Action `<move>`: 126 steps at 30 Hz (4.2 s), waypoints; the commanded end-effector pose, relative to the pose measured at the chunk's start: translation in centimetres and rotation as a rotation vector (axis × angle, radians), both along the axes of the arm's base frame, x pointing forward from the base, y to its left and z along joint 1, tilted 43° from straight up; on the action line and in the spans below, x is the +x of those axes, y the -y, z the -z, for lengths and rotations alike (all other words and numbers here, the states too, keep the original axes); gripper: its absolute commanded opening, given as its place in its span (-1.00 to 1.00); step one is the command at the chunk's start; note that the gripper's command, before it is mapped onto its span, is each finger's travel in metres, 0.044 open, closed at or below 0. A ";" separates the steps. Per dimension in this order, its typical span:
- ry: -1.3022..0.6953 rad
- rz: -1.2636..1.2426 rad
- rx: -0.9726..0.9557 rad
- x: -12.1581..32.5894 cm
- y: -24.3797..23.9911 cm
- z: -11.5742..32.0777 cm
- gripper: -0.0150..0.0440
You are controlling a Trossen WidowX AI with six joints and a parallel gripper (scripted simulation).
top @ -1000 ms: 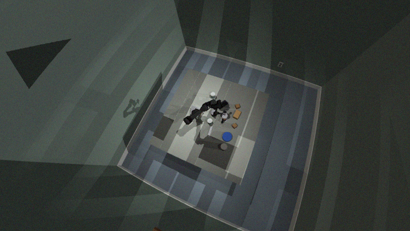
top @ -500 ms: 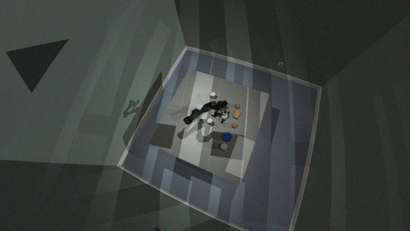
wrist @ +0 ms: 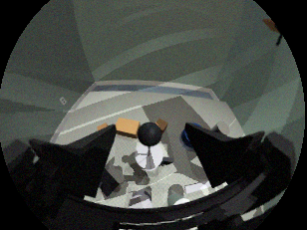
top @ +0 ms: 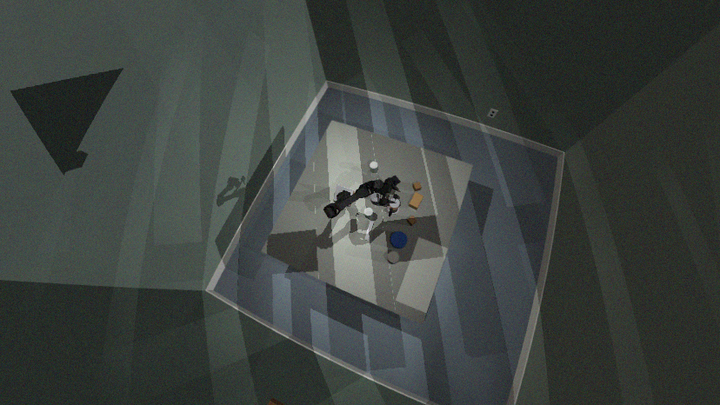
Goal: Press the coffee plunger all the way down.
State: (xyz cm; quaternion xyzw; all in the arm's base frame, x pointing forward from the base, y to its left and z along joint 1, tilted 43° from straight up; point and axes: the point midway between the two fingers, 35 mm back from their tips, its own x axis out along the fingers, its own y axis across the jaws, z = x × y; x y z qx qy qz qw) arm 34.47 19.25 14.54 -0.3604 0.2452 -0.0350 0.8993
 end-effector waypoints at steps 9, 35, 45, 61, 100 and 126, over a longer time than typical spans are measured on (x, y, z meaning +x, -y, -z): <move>-0.013 -0.001 -0.014 0.1 0.2 0.6 0.11; -0.015 0.000 -0.013 0.5 1.3 2.2 -0.06; -0.016 0.000 -0.012 0.7 2.3 3.5 -0.06; -0.016 0.000 -0.012 1.1 4.0 5.5 -0.06; -0.010 -0.002 -0.016 2.3 6.7 8.1 -0.06; -0.009 -0.001 -0.016 2.5 6.4 8.2 -0.06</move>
